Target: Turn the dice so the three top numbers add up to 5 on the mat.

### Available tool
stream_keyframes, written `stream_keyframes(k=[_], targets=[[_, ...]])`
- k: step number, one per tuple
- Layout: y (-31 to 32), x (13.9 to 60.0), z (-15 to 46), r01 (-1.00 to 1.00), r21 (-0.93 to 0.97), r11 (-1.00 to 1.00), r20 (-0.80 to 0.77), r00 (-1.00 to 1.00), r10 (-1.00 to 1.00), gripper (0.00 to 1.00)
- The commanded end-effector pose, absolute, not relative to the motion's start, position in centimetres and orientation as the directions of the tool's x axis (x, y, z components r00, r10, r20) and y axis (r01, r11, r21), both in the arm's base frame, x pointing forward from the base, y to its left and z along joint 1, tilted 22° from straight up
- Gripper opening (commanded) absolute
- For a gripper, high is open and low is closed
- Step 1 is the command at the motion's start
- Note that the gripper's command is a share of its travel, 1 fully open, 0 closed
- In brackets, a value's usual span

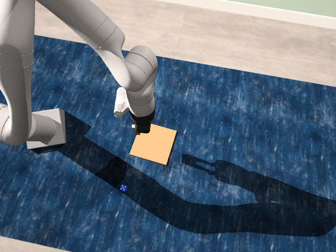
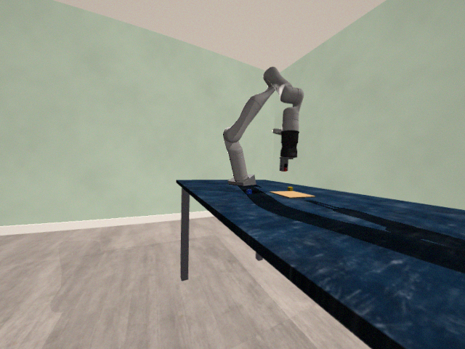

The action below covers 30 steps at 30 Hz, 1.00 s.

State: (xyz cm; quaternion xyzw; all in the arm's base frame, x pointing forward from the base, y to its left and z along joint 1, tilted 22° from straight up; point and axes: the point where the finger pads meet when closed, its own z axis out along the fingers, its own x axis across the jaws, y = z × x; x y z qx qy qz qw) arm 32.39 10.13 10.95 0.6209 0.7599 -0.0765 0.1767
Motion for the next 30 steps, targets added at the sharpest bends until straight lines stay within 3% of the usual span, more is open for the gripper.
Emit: stream_keyframes(k=[1,14,30], targets=[[10.2,32.4,11.0,0.97,0.104,0.218,-0.364,-0.167,0.916,0.4],[10.0,32.5,10.4,0.971,0.103,0.218,-0.364,-0.167,0.917,0.4],[8.1,33.5,5.0,0.971,0.103,0.218,-0.364,-0.167,0.917,0.4]])
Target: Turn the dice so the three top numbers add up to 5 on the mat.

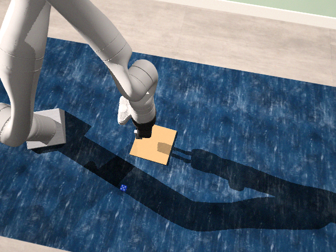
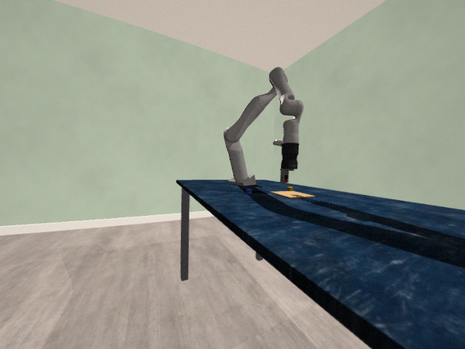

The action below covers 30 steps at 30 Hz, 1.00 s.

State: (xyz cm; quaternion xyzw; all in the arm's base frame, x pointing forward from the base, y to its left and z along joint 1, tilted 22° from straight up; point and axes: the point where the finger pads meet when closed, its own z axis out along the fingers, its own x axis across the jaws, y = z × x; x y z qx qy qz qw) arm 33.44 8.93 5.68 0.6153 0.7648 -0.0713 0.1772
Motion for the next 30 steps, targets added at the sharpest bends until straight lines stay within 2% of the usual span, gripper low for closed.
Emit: stream_keyframes(k=[1,10,30], targets=[[7.9,33.6,4.6,0.971,0.103,0.218,-0.364,-0.167,0.917,0.4],[7.1,34.0,2.3,0.971,0.103,0.218,-0.364,-0.167,0.917,0.4],[7.0,34.1,2.1,0.971,0.103,0.218,-0.364,-0.167,0.917,0.4]])
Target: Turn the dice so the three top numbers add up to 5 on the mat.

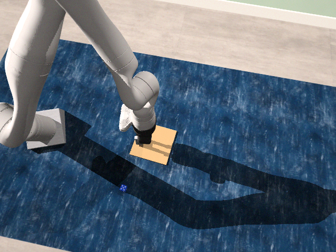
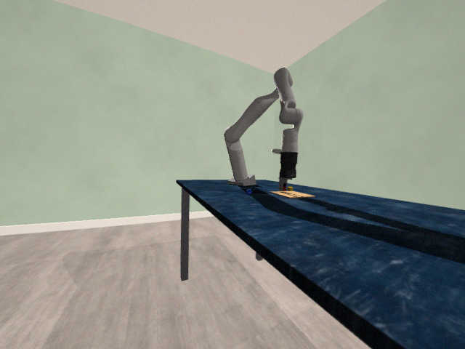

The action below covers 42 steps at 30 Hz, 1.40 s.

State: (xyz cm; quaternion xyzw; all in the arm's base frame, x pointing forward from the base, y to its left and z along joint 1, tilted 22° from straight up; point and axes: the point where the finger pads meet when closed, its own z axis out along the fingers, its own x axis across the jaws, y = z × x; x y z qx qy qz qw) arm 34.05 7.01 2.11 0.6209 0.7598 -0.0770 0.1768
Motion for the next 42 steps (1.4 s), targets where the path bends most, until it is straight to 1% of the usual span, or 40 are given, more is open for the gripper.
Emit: stream_keyframes(k=[1,42], targets=[[7.04,34.07,2.13,0.971,0.103,0.218,-0.364,-0.167,0.917,0.4],[6.92,34.14,1.79,0.971,0.103,0.218,-0.364,-0.167,0.917,0.4]])
